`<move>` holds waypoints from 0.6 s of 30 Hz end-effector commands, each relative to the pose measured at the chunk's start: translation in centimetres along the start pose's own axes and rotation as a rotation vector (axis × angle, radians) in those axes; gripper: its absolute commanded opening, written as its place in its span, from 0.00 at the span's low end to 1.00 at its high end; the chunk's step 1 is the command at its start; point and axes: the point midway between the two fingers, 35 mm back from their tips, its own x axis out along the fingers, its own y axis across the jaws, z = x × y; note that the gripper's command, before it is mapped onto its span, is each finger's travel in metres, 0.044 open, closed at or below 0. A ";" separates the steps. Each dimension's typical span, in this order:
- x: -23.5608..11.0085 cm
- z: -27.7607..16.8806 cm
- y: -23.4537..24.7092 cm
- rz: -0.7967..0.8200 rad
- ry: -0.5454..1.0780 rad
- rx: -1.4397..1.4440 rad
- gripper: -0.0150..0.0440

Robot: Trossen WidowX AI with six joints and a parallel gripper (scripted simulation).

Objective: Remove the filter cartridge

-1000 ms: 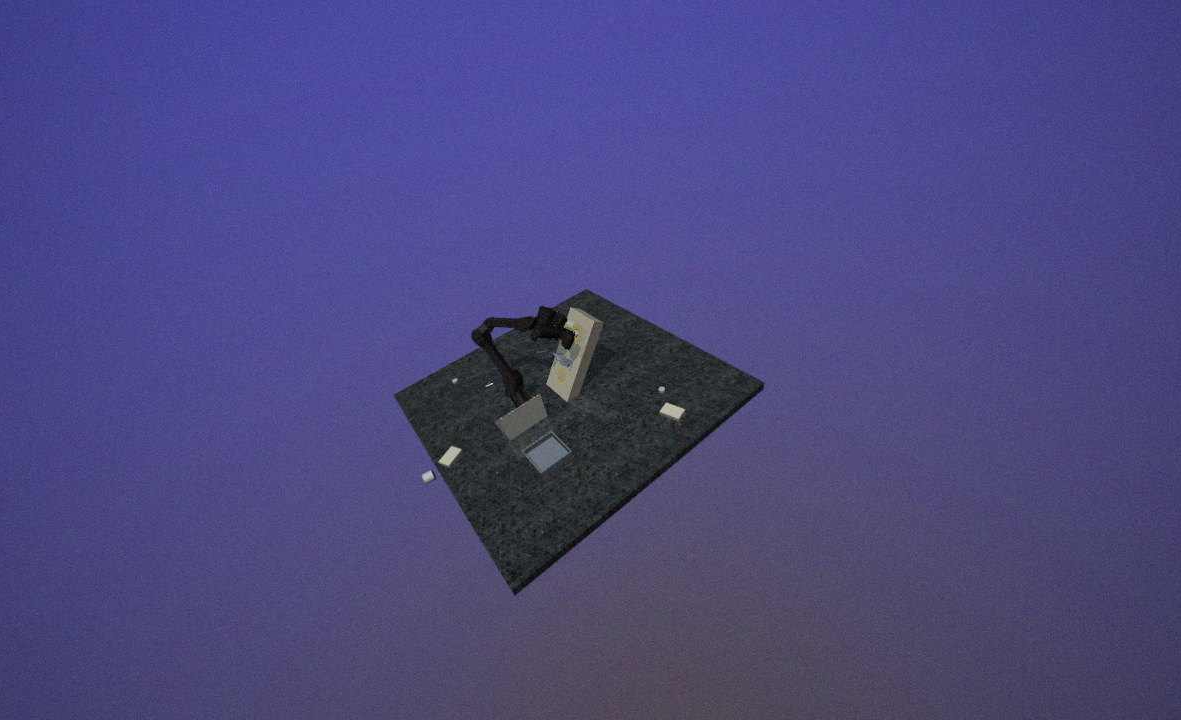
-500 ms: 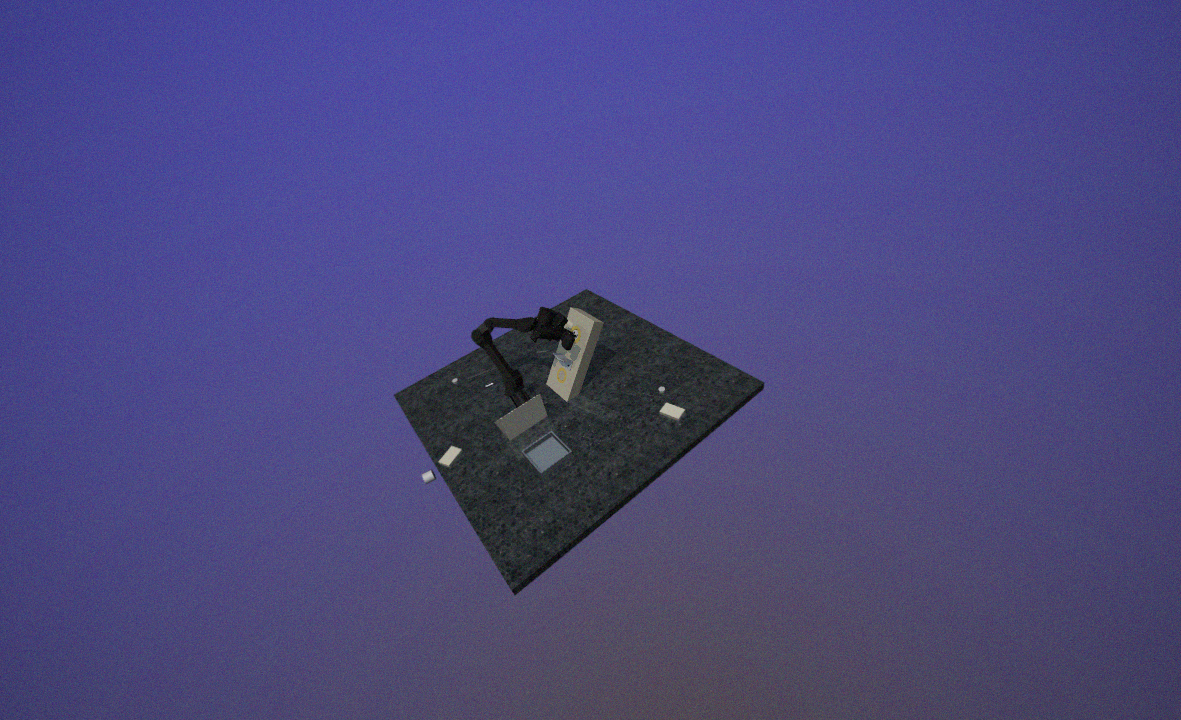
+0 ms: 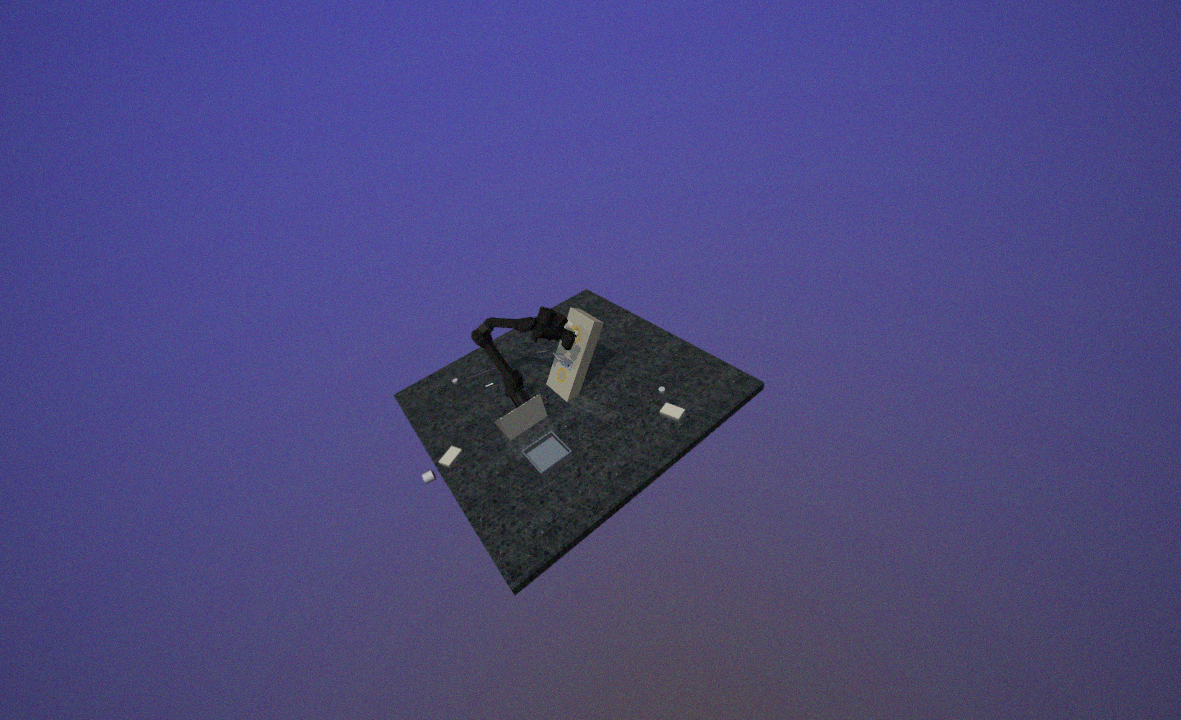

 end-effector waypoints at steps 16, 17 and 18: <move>0.3 0.0 -0.1 -0.003 0.000 0.007 0.41; 0.3 0.0 -0.1 -0.003 0.000 0.007 0.41; 0.3 0.0 -0.1 -0.003 0.000 0.007 0.41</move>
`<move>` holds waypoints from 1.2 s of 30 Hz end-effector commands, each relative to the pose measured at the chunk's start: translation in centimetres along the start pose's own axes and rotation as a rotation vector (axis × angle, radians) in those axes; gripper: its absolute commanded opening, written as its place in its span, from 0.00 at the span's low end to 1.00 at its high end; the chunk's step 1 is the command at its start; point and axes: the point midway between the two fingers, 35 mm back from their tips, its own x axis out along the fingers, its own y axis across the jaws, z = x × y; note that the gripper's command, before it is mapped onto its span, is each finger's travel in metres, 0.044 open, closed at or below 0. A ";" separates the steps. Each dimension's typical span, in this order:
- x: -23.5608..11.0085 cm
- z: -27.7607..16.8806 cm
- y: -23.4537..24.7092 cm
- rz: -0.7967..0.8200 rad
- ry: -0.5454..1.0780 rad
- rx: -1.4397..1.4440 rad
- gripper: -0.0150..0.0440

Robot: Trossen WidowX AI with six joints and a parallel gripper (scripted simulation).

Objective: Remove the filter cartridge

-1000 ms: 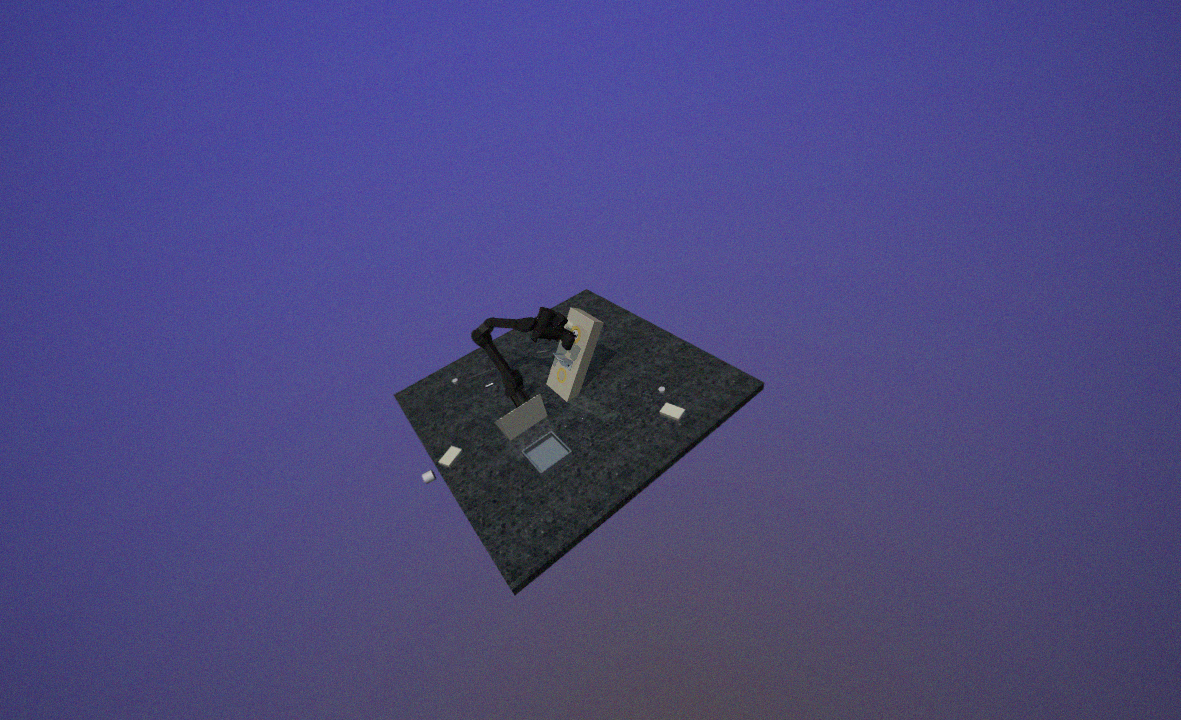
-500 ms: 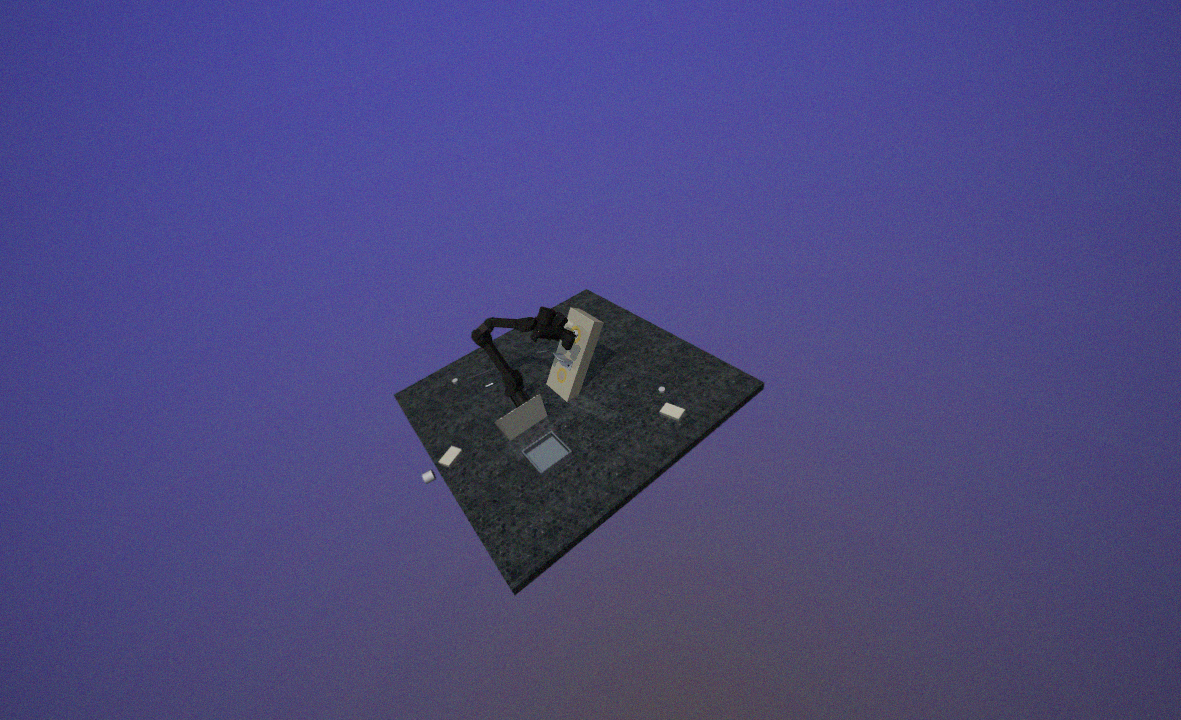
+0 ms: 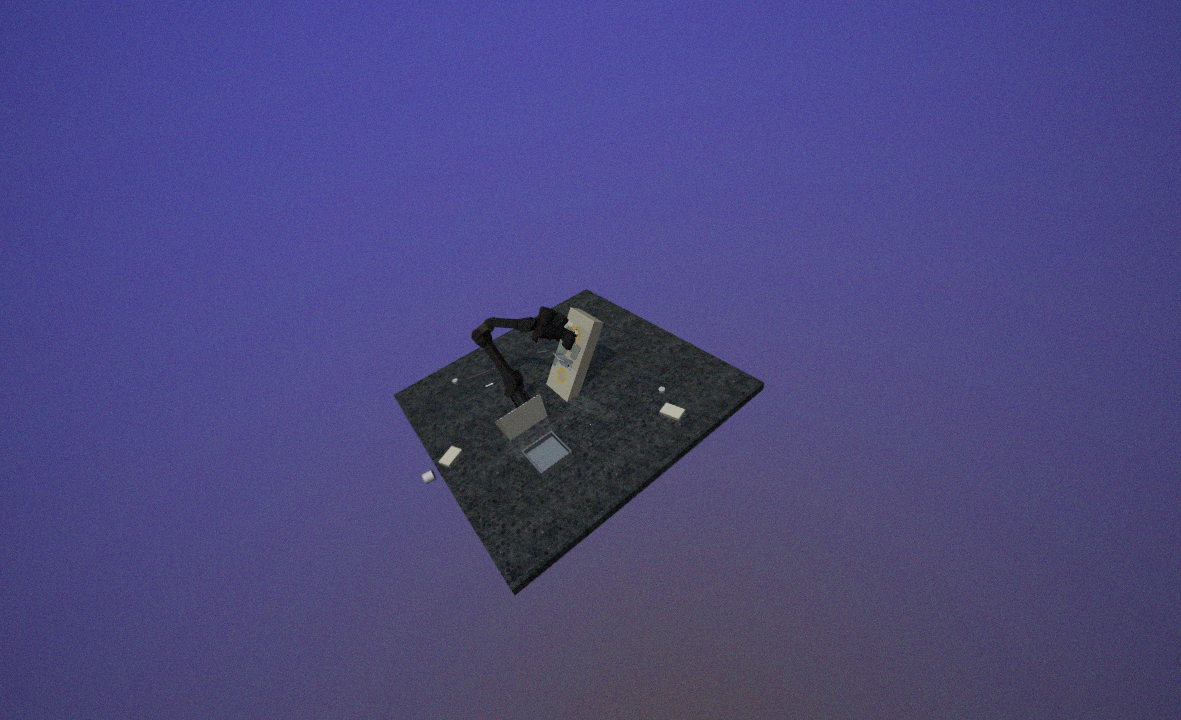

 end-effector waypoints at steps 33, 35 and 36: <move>1.3 -0.1 -0.1 -0.003 0.000 0.008 0.41; 1.4 -0.1 -0.1 -0.003 0.000 0.008 0.41; 1.4 -0.1 -0.1 -0.003 0.000 0.008 0.41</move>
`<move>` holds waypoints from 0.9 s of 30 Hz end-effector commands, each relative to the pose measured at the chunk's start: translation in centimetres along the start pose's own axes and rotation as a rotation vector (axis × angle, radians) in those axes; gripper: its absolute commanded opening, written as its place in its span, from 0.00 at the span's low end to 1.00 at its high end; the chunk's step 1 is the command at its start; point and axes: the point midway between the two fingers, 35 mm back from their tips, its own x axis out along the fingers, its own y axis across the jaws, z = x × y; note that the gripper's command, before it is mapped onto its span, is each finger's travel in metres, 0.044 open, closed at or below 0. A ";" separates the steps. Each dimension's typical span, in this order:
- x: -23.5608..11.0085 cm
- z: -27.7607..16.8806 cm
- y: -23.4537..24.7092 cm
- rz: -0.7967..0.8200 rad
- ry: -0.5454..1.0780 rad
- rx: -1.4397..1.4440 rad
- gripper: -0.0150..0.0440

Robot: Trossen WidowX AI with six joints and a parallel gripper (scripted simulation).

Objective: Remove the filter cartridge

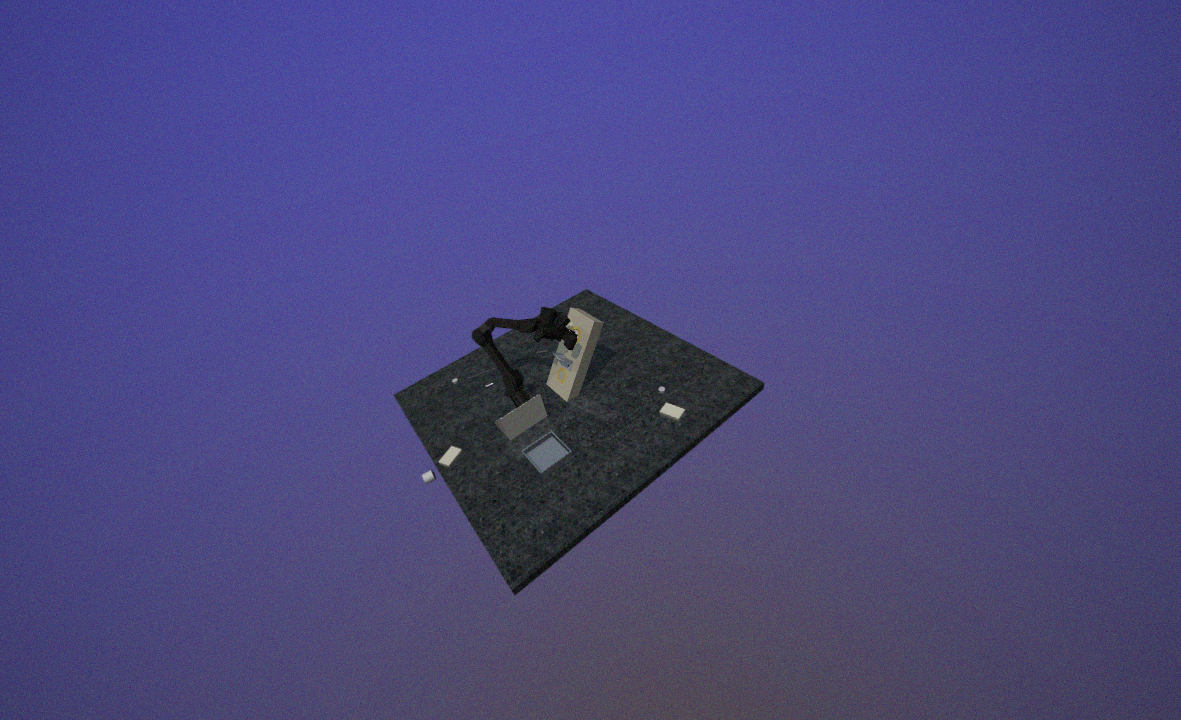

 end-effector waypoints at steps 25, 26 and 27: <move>0.5 -0.1 0.0 -0.003 0.004 -0.106 0.25; 0.6 -0.1 0.0 -0.003 0.004 -0.136 0.25; 0.6 -0.1 0.0 -0.003 0.005 -0.167 0.25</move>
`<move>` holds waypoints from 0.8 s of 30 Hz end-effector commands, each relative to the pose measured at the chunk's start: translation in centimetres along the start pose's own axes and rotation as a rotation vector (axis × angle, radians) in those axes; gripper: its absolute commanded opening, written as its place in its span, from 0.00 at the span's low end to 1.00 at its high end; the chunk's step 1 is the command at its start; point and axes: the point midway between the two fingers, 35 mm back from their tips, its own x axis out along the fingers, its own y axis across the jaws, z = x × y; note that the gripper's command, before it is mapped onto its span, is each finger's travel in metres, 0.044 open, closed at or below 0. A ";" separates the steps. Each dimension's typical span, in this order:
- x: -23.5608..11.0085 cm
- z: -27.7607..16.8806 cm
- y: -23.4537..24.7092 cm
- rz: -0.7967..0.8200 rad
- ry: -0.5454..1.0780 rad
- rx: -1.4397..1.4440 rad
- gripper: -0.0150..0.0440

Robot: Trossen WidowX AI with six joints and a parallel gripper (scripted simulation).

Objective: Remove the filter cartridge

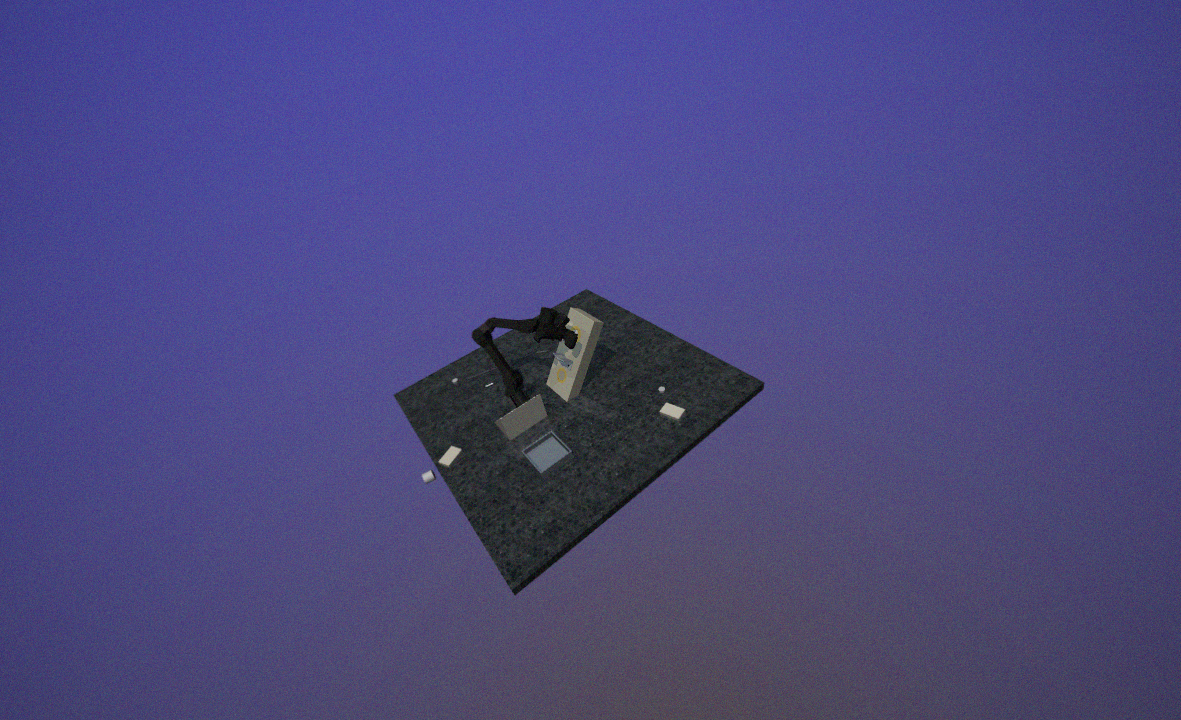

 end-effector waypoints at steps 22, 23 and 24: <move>1.1 -0.2 0.0 -0.001 0.012 -0.839 0.25; 1.1 -0.2 0.0 0.000 0.012 -0.874 0.25; 1.1 -0.2 0.0 0.000 0.012 -0.909 0.25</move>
